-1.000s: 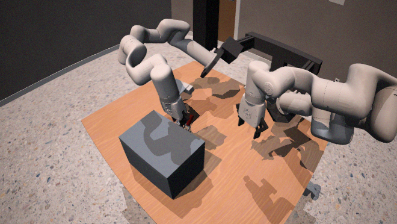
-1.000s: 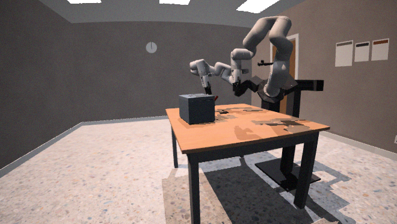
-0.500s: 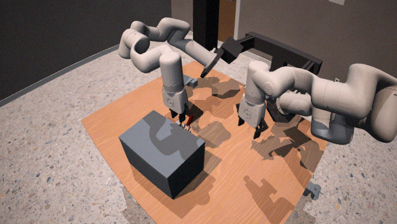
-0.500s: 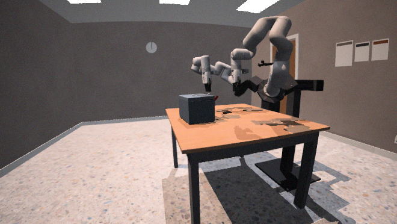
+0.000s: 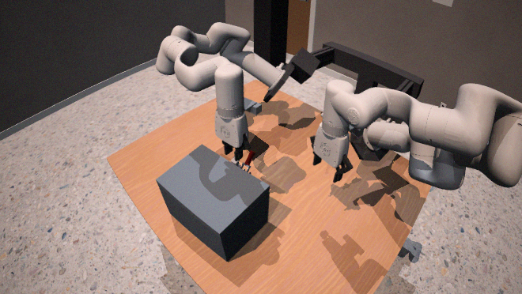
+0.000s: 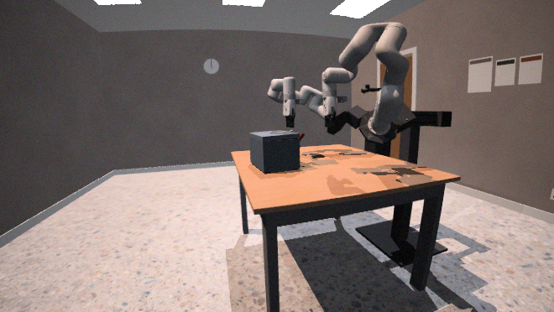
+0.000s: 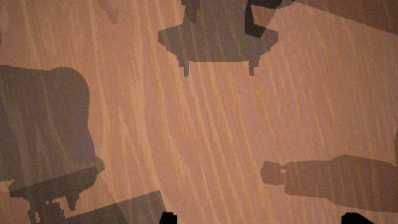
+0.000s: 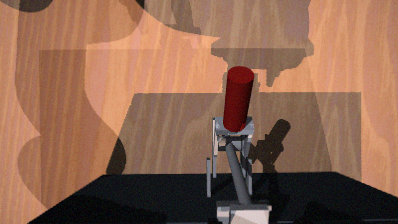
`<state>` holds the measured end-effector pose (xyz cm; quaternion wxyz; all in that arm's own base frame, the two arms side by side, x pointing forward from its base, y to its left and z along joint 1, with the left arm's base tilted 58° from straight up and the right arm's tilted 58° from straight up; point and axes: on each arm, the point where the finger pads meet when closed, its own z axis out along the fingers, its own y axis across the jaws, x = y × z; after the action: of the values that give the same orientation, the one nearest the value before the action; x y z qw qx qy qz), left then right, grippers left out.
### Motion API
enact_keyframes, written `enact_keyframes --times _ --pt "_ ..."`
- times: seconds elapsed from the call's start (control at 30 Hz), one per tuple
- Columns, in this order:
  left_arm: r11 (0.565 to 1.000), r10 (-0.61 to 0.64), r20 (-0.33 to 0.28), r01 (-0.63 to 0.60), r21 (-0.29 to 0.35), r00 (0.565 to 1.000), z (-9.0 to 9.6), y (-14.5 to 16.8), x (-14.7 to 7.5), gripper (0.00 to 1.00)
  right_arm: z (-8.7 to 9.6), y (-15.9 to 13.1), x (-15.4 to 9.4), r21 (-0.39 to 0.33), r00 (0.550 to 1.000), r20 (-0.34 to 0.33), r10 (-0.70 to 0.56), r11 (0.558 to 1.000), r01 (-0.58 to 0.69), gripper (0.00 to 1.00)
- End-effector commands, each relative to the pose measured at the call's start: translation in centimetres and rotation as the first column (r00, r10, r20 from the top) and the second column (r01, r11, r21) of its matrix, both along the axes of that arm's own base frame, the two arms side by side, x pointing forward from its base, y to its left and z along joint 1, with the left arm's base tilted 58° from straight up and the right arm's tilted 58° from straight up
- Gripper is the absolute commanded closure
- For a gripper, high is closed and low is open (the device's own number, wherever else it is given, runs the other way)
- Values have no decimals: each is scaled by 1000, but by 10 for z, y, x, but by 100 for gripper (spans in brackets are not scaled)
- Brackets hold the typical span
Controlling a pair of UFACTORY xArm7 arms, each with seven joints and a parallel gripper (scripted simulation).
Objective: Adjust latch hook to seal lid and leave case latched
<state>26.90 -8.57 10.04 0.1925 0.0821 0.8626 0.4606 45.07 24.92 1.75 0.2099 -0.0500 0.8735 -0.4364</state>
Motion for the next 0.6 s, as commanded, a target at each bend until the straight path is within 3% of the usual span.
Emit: enact_keyframes --times 0.0,0.3,0.57 --pt "1000 -3 1 3 -2 1000 0 -2 0 0 1 3 -1 4 1000 1 5 1000 -5 59" --pt "1000 -3 1 3 -2 1000 0 -2 0 0 1 3 -1 8 1000 8 0 1000 0 59" --pt "1000 -3 1 3 -2 1000 0 -2 0 0 0 2 -3 41 997 64 -43 998 40 59"
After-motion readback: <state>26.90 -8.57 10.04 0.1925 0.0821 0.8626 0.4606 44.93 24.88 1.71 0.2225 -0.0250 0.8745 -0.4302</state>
